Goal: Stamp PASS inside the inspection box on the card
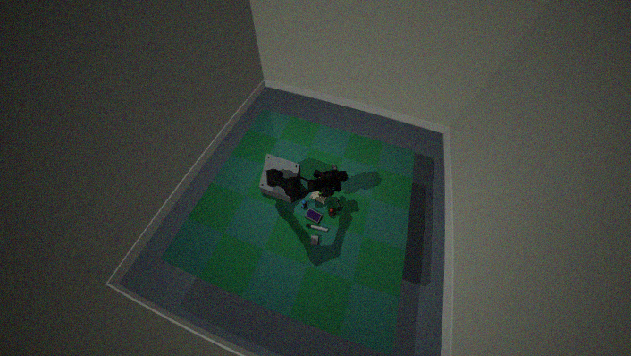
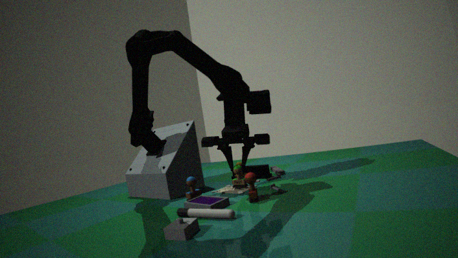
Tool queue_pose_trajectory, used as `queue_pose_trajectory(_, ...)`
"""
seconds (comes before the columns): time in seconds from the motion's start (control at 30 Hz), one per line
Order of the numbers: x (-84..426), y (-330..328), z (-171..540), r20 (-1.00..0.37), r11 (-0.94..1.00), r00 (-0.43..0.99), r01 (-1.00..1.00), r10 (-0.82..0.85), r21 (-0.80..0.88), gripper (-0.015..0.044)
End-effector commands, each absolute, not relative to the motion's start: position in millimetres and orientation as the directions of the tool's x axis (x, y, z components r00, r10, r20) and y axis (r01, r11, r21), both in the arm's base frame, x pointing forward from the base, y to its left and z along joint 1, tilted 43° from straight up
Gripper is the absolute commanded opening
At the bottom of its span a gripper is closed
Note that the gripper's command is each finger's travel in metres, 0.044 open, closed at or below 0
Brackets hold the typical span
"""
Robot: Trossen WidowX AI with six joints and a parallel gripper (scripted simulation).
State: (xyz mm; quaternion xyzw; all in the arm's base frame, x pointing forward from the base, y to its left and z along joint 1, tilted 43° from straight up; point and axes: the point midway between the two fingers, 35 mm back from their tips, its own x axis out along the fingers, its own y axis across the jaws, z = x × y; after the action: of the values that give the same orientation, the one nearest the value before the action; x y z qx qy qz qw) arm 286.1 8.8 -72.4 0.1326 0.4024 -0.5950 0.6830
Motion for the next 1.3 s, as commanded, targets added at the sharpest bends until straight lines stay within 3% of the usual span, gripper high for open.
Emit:
queue_pose_trajectory(0.0, 285.2, 7.8, -73.2, -0.705, 0.26, -0.031, 0.917, -0.709, -0.302, 0.0)
queue_pose_trajectory(1.27, 285.5, 4.3, -76.9, -0.705, 0.26, -0.031, 0.917, -0.709, -0.302, 0.0)
